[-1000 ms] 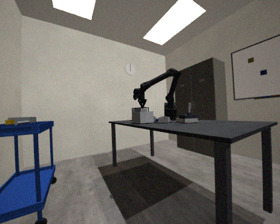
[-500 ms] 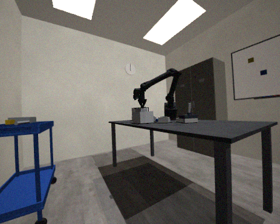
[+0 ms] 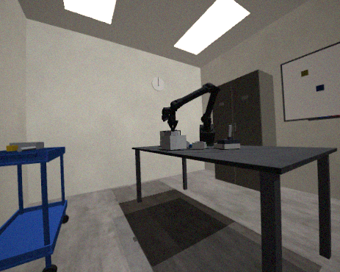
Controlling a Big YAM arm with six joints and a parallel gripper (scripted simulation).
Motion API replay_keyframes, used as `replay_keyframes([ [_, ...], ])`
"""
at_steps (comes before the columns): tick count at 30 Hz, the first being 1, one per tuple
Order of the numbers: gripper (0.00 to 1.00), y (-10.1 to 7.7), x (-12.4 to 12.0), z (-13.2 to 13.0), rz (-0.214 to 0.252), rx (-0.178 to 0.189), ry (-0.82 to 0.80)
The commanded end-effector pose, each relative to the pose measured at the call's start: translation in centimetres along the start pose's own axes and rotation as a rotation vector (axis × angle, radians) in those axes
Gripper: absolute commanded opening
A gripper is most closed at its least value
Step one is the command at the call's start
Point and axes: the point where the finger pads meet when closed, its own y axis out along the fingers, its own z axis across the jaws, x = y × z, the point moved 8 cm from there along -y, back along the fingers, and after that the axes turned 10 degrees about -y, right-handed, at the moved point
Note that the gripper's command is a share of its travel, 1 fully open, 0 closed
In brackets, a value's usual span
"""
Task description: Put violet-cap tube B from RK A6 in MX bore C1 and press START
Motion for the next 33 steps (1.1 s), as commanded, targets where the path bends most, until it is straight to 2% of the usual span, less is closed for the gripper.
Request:
replay_keyframes([
  [1,0.09,0.91,0.27,0.57,0.006,0.015,-0.007],
  [33,0.09,0.68,0.35,0.82,0.001,0.014,-0.011],
])
